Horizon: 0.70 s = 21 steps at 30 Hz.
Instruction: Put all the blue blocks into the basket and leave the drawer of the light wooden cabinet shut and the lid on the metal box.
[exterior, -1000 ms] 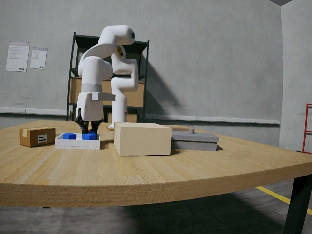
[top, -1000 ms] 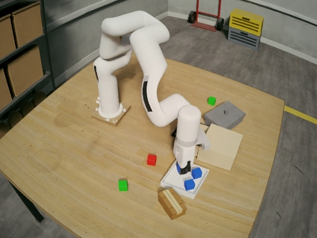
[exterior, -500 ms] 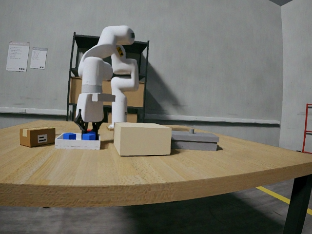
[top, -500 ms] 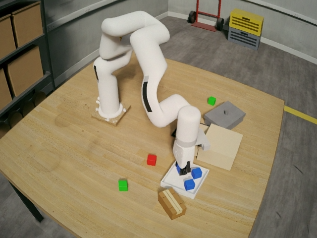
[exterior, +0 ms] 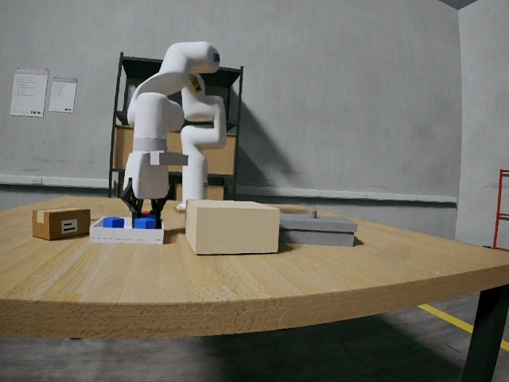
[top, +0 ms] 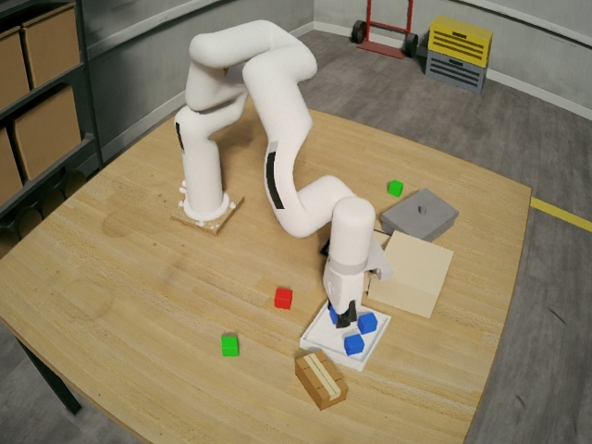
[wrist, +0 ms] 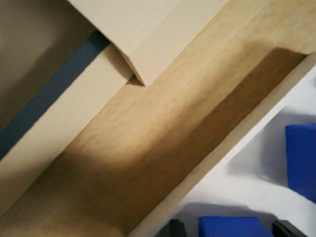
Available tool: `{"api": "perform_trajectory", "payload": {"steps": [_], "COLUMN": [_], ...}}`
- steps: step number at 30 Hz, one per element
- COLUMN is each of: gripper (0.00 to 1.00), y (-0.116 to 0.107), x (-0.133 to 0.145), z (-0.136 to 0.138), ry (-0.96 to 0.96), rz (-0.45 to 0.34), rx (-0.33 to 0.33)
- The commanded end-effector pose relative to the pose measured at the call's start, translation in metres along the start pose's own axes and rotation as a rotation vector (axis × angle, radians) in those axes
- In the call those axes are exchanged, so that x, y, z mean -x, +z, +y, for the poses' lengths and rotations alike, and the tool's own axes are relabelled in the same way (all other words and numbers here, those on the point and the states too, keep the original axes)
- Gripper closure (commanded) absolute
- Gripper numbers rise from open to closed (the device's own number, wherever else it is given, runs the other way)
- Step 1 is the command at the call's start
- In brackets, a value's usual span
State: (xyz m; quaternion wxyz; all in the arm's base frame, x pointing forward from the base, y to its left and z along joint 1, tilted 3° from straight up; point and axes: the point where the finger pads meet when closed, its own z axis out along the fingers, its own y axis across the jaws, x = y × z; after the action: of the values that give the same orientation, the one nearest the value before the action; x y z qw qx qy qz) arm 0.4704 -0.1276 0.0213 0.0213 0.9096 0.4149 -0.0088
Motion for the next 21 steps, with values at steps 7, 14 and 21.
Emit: {"api": "perform_trajectory", "payload": {"steps": [7, 14, 21], "gripper": [0.48, 0.48, 0.48], "y": [-0.0020, -0.0020, -0.0035], "x": [-0.0009, -0.0009, -0.0009], "z": [0.0017, 0.0017, 0.0017], "ry": [0.000, 0.000, 0.000], "rz": [0.002, 0.002, 0.002], "rx": [0.005, 0.005, 0.005]}}
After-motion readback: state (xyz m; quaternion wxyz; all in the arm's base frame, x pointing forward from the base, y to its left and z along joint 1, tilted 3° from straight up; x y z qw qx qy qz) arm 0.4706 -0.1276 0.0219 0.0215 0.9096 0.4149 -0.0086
